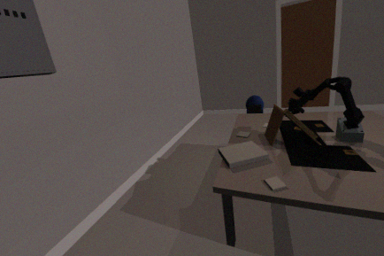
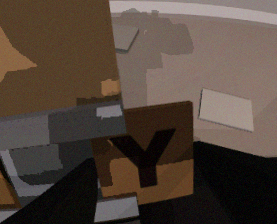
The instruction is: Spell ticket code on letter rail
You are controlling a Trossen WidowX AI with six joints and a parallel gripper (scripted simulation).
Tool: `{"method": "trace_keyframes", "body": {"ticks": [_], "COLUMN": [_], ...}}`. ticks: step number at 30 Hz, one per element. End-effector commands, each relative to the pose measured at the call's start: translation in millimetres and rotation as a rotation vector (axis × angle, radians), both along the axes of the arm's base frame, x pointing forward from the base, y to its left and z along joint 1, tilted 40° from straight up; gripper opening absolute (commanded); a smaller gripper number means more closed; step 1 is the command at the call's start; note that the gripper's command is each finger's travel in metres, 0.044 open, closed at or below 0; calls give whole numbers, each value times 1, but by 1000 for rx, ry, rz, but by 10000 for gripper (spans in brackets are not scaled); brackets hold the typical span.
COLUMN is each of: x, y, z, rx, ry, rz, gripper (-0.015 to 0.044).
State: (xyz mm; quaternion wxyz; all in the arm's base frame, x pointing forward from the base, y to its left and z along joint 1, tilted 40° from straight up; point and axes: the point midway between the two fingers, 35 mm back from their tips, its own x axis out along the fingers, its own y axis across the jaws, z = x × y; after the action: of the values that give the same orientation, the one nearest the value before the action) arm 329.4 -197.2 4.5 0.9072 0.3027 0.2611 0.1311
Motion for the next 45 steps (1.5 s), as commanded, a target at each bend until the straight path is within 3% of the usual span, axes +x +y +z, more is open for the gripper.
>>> {"method": "trace_keyframes", "body": {"ticks": [1, 45], "x": [0, -2], "y": [1, 19], "z": [3, 16], "rx": [-6, -4], "ry": [-1, -1], "rz": [-3, -3], "gripper": [0, 0]}}
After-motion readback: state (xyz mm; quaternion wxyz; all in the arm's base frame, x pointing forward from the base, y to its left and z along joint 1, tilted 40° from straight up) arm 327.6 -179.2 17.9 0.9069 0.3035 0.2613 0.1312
